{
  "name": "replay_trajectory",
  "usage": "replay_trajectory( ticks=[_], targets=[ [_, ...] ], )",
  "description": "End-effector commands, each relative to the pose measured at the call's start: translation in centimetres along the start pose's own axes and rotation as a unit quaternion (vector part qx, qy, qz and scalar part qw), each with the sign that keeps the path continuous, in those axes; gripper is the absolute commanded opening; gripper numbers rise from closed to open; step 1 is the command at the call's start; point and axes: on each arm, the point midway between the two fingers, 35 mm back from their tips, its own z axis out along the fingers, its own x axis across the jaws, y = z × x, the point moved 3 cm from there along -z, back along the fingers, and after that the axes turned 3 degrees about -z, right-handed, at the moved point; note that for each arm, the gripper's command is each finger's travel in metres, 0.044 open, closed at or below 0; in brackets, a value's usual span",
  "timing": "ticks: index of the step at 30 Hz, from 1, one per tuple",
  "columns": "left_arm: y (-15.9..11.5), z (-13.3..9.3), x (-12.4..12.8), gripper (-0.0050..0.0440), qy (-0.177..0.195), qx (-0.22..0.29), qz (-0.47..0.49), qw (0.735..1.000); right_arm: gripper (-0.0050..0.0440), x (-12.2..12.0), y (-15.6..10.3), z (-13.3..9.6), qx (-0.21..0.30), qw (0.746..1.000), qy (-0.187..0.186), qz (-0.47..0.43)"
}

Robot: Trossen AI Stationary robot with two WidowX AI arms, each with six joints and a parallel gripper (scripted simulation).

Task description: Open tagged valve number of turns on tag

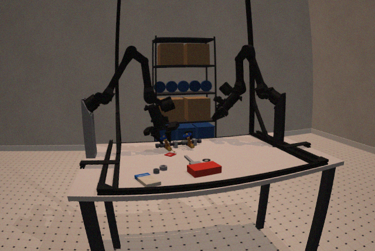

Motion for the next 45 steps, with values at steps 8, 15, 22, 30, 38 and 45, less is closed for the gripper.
replay_trajectory(
  ticks=[8, 15, 22, 30, 38, 45],
  targets=[
    [0.0, 0.0, 0.0, 0.04, 0.0, 0.0, 0.0, 1.0, 0.0336, 0.0, 0.0, 0.0, 0.0, 1.0, 0.0, 0.002],
    [0.0, 0.0, 0.0, 0.04, 0.0, 0.0, 0.0, 1.0, 0.04, 0.0, 0.0, 0.0, 0.0, 0.993, 0.0, 0.118],
    [0.0, 0.0, 0.0, 0.04, 0.0, 0.0, 0.0, 1.0, 0.04, 0.0, 0.0, 0.0, 0.0, 0.964, 0.0, 0.267],
    [0.0, 0.0, 0.0, 0.04, 0.0, 0.0, 0.0, 1.0, 0.04, 0.0, 0.0, 0.0, 0.0, 0.896, 0.0, 0.443],
    [0.0, 0.0, 0.0, 0.04, 0.0, 0.0, 0.0, 1.0, 0.04, 0.0, 0.0, 0.0, 0.0, 0.807, 0.0, 0.59],
    [0.0, 0.0, 0.0, 0.04, 0.0, 0.0, 0.0, 1.0, 0.04, 0.0, 0.0, 0.0, 0.001, 0.699, 0.0, 0.715]
  ],
)
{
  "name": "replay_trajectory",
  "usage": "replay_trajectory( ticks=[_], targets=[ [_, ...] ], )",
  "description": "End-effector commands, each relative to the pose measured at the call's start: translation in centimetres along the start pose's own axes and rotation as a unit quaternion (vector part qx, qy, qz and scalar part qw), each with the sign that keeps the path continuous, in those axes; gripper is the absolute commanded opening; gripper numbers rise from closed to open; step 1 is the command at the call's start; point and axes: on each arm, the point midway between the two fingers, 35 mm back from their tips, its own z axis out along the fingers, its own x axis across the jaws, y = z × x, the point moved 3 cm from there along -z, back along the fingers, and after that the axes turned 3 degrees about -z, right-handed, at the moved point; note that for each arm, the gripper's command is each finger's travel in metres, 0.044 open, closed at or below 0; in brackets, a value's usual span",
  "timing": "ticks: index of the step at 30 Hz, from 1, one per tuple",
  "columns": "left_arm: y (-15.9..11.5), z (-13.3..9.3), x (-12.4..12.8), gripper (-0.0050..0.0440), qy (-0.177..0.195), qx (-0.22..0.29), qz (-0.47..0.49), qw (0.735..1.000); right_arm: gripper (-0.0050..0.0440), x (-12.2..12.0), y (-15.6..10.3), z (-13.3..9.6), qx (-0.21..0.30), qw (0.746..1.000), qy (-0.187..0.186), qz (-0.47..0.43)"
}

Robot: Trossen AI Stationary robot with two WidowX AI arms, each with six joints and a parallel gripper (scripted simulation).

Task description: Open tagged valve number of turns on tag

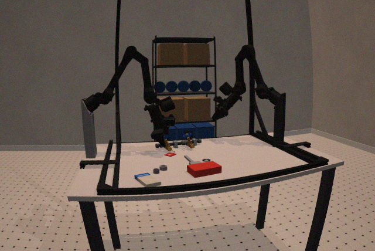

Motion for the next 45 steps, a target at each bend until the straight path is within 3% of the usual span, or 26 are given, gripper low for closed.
replay_trajectory(
  ticks=[1, 3, 11, 21, 26, 32, 41, 45],
  targets=[
    [0.0, 0.0, 0.0, 0.04, 0.0, 0.0, 0.0, 1.0, 0.04, 0.0, 0.0, 0.0, 0.001, 0.994, 0.0, 0.111],
    [0.0, 0.0, 0.0, 0.04, 0.0, 0.0, 0.0, 1.0, 0.04, 0.0, 0.0, 0.0, 0.001, 0.989, 0.0, 0.147],
    [0.0, 0.0, 0.0, 0.04, 0.0, 0.0, 0.0, 1.0, 0.04, 0.0, 0.0, 0.0, 0.001, 0.989, 0.0, 0.149],
    [0.0, 0.0, 0.0, 0.04, 0.0, 0.0, 0.0, 1.0, 0.016, 0.0, 0.0, 0.0, 0.001, 0.989, 0.0, 0.149],
    [0.0, 0.0, 0.0, 0.04, 0.0, 0.0, 0.0, 1.0, 0.0136, 0.0, 0.0, 0.0, 0.001, 0.989, 0.0, 0.149],
    [0.0, 0.0, 0.0, 0.04, 0.0, 0.0, 0.0, 1.0, 0.0, 0.0, 0.0, 0.0, 0.001, 0.989, 0.0, 0.149],
    [0.0, 0.0, 0.0, 0.04, 0.0, 0.0, 0.0, 1.0, 0.0, 0.0, 0.0, 0.0, 0.0, 0.99, 0.0, 0.14],
    [0.0, 0.0, 0.0, 0.04, 0.0, 0.0, 0.0, 1.0, 0.0, 0.0, 0.0, 0.0, 0.0, 1.0, 0.0, 0.001]
  ],
)
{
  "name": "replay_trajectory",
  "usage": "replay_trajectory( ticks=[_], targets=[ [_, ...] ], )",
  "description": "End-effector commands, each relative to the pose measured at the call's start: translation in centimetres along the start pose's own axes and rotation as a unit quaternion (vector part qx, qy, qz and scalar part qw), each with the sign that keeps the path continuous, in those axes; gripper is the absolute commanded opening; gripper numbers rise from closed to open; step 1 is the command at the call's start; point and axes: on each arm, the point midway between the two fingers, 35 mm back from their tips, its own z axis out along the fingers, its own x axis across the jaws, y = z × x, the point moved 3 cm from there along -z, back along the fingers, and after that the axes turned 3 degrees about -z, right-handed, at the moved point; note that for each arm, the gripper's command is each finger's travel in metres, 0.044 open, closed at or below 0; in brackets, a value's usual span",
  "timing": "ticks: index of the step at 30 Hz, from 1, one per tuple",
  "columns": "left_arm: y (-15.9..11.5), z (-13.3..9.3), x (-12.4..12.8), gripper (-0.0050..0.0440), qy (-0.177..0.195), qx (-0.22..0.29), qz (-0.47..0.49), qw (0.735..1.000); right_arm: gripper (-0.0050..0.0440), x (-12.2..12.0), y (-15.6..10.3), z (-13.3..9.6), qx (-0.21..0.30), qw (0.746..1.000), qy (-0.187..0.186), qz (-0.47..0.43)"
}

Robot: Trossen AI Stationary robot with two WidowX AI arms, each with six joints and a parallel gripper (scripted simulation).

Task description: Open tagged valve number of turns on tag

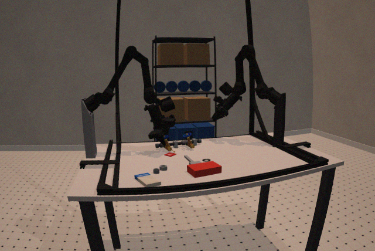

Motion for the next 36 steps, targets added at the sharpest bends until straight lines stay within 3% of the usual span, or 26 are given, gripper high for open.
replay_trajectory(
  ticks=[1, 10, 12, 21, 27, 29, 30, 32, 36],
  targets=[
    [0.0, 0.0, 0.0, 0.04, 0.0, 0.0, 0.0, 1.0, 0.0, 0.0, 0.0, 0.0, 0.0, 0.994, 0.0, -0.111],
    [0.0, 0.0, 0.0, 0.04, 0.0, 0.0, 0.0, 1.0, 0.0, 0.0, 0.0, 0.0, 0.0, 0.948, 0.0, -0.318],
    [0.0, 0.0, 0.0, 0.04, 0.0, 0.0, 0.0, 1.0, 0.0, 0.0, 0.0, 0.0, 0.0, 0.948, 0.0, -0.318],
    [0.0, 0.0, 0.0, 0.04, 0.0, 0.0, 0.0, 1.0, 0.0, 0.0, 0.0, 0.0, -0.001, 0.844, 0.0, -0.536],
    [0.0, 0.0, 0.0, 0.04, 0.0, 0.0, 0.0, 1.0, 0.0, -0.01, 0.0, 0.0, -0.001, 0.76, 0.0, -0.65],
    [0.0, 0.0, 0.0, 0.04, 0.0, 0.0, 0.0, 1.0, 0.0, -0.01, 0.0, 0.0, -0.001, 0.76, 0.0, -0.65],
    [0.0, 0.0, 0.0, 0.04, 0.0, 0.0, 0.0, 1.0, 0.0, -0.01, 0.0, 0.0, -0.001, 0.728, 0.0, -0.685],
    [0.0, 0.0, 0.0, 0.04, 0.0, 0.0, 0.0, 1.0, 0.0, -0.01, 0.0, 0.0, -0.001, 0.691, 0.0, -0.723],
    [0.0, 0.0, 0.0, 0.04, 0.0, 0.0, 0.0, 1.0, 0.0, -0.01, 0.0, 0.0, -0.001, 0.683, 0.0, -0.73]
  ],
)
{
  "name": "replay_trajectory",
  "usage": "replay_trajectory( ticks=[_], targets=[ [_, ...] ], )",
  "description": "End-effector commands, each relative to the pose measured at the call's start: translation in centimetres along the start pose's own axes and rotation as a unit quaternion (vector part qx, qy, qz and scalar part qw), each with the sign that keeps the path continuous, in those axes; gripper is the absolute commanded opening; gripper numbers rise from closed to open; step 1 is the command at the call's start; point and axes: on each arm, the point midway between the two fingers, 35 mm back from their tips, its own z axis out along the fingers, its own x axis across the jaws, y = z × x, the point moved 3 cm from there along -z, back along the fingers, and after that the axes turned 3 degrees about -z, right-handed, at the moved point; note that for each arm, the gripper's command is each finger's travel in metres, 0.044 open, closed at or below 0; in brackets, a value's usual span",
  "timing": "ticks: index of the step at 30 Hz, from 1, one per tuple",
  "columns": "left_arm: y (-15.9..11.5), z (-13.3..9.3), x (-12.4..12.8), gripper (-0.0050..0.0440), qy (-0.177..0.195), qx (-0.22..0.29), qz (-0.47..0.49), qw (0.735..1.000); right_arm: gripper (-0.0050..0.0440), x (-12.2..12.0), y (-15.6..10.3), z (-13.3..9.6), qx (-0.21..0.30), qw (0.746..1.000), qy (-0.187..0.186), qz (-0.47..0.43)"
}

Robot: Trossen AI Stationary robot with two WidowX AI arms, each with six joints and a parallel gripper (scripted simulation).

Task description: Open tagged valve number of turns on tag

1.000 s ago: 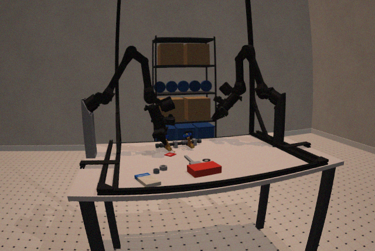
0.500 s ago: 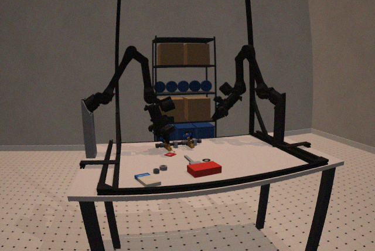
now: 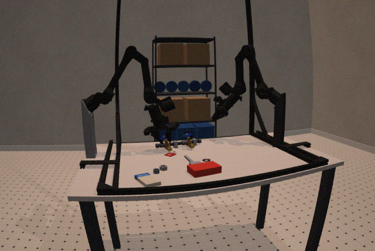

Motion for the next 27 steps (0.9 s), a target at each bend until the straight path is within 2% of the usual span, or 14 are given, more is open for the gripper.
replay_trajectory(
  ticks=[1, 2, 3, 8, 10, 21, 23, 25, 27],
  targets=[
    [0.0, 0.0, 0.0, 0.04, 0.0, 0.0, 0.0, 1.0, 0.0, 0.0, 0.0, 0.0, 0.0, 0.999, 0.0, -0.036],
    [0.0, 0.0, 0.0, 0.04, 0.0, 0.0, 0.0, 1.0, 0.0, 0.0, 0.0, 0.0, 0.0, 0.999, 0.0, -0.036],
    [0.0, 0.0, 0.0, 0.04, 0.0, 0.0, 0.0, 1.0, 0.0024, 0.0, 0.0, 0.0, 0.0, 1.0, 0.0, -0.014],
    [0.0, 0.0, 0.0, 0.04, 0.0, 0.0, 0.0, 1.0, 0.0144, 0.0, 0.0, 0.0, 0.0, 1.0, 0.0, -0.014],
    [0.0, 0.0, 0.0, 0.04, 0.0, 0.0, 0.0, 1.0, 0.0144, 0.0, 0.0, 0.0, 0.0, 1.0, 0.0, -0.014],
    [0.0, 0.0, 0.0, 0.04, 0.0, 0.0, 0.0, 1.0, 0.04, 0.0, 0.0, 0.0, 0.0, 1.0, 0.0, -0.014],
    [0.0, 0.0, 0.0, 0.04, 0.0, 0.0, 0.0, 1.0, 0.04, 0.0, 0.0, 0.0, 0.0, 1.0, 0.0, 0.017],
    [0.0, 0.0, 0.0, 0.04, 0.0, 0.0, 0.0, 1.0, 0.04, 0.0, 0.0, 0.0, 0.0, 0.995, 0.0, 0.102],
    [0.0, 0.0, 0.0, 0.04, 0.0, 0.0, 0.0, 1.0, 0.04, 0.0, 0.0, 0.0, 0.0, 0.995, 0.0, 0.102]
  ],
)
